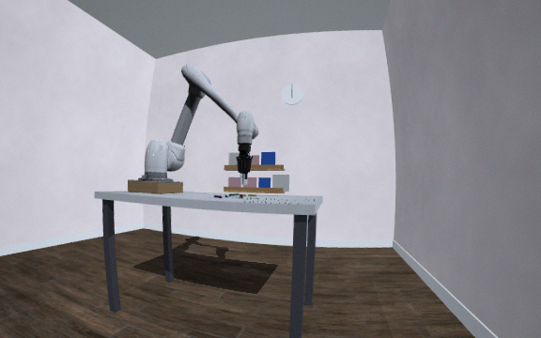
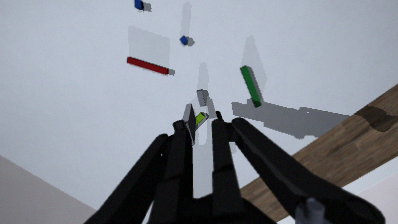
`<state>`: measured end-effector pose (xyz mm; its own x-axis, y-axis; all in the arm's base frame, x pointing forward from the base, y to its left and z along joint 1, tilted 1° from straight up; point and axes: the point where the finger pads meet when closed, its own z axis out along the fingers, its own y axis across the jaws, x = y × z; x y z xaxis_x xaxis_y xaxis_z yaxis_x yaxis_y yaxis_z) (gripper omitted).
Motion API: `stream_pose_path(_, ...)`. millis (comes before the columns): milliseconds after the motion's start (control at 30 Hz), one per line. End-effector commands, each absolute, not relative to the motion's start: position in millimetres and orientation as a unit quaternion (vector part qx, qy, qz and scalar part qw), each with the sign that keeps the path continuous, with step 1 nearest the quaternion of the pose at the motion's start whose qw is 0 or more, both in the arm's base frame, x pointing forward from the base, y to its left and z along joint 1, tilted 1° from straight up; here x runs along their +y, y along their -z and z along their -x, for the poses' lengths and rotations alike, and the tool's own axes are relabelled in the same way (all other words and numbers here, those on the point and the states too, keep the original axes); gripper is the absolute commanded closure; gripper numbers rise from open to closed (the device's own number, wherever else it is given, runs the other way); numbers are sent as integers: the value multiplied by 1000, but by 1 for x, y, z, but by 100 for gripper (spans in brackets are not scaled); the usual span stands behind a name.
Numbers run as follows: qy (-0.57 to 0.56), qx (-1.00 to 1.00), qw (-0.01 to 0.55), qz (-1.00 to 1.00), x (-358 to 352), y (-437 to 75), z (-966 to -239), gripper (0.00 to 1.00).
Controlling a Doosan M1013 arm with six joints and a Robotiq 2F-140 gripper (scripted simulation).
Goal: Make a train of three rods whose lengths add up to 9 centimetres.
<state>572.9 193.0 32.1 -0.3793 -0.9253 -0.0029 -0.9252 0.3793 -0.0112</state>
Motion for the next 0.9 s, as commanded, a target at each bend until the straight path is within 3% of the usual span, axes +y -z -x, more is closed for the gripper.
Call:
stream_pose_path(0, 4, 830, 4, 557, 193, -32, -573, 85)
stream_pose_path(867, 4, 830, 4, 557, 193, -2, -573, 85)
